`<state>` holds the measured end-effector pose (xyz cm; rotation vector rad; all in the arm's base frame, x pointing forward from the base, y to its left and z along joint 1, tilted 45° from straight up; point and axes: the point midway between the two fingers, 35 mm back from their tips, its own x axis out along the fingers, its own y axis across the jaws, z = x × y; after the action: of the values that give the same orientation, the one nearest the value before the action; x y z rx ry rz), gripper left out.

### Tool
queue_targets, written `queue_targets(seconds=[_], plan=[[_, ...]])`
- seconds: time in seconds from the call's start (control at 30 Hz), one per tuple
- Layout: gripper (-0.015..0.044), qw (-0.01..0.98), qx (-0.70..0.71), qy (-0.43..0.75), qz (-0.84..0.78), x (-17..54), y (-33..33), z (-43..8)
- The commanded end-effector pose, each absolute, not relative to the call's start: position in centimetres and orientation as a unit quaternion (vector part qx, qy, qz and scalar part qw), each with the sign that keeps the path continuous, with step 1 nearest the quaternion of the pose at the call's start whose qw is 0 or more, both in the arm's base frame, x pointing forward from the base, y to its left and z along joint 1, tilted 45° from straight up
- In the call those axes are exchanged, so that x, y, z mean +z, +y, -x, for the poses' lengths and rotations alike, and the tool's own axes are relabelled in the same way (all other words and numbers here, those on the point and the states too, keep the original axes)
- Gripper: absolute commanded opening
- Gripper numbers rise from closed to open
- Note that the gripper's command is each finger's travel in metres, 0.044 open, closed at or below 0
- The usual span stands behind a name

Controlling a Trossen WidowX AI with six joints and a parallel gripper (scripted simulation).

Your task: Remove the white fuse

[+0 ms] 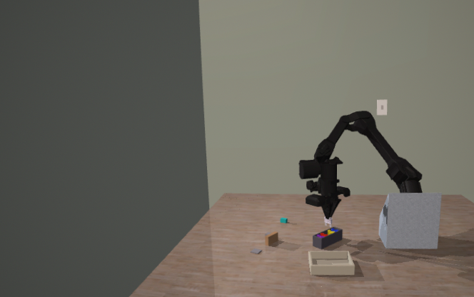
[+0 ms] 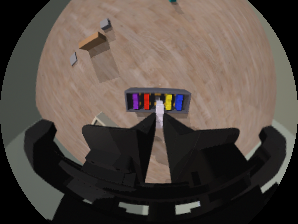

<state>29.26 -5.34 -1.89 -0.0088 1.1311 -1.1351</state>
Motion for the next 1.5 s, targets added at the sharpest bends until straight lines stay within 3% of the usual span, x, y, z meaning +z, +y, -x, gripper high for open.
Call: queue_targets(seconds=[0.0, 1.07, 1.47], plan=[[0.0, 0.698, -0.505, 0.508, 0.0, -2.5, -4.3, -29.8], [0.0, 0.698, -0.504, 0.508, -0.004, -14.5, 7.8, -30.6], [0.0, 0.698, -0.504, 0.508, -0.004, -15.5, 7.3, -30.6]])
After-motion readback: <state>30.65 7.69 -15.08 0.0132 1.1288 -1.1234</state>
